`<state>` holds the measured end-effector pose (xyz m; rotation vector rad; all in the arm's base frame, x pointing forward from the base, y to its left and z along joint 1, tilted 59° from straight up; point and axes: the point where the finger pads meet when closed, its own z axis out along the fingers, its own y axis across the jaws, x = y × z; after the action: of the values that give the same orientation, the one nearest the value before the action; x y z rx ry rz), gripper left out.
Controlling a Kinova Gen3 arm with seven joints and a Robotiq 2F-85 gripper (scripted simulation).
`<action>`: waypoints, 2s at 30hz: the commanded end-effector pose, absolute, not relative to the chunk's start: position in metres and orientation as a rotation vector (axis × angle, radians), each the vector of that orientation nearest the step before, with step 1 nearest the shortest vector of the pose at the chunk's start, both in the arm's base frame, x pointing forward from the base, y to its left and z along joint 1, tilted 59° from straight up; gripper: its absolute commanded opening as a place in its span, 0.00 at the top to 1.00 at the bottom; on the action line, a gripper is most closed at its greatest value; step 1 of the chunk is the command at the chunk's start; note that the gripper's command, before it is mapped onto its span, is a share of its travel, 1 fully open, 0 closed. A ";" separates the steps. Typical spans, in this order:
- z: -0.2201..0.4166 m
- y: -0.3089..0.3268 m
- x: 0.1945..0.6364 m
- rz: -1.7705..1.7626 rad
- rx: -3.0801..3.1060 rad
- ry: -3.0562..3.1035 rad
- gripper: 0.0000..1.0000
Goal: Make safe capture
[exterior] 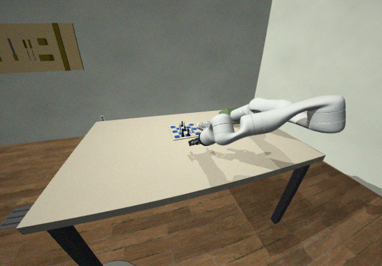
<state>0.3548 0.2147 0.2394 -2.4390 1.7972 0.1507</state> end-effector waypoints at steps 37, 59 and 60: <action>0.216 0.130 0.393 0.421 -2.094 2.310 0.00; 0.093 0.056 0.432 1.016 -1.191 2.863 0.00; 0.093 0.056 0.432 1.016 -1.191 2.863 0.00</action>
<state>0.4305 0.0841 0.1169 -1.2943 2.7941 0.9767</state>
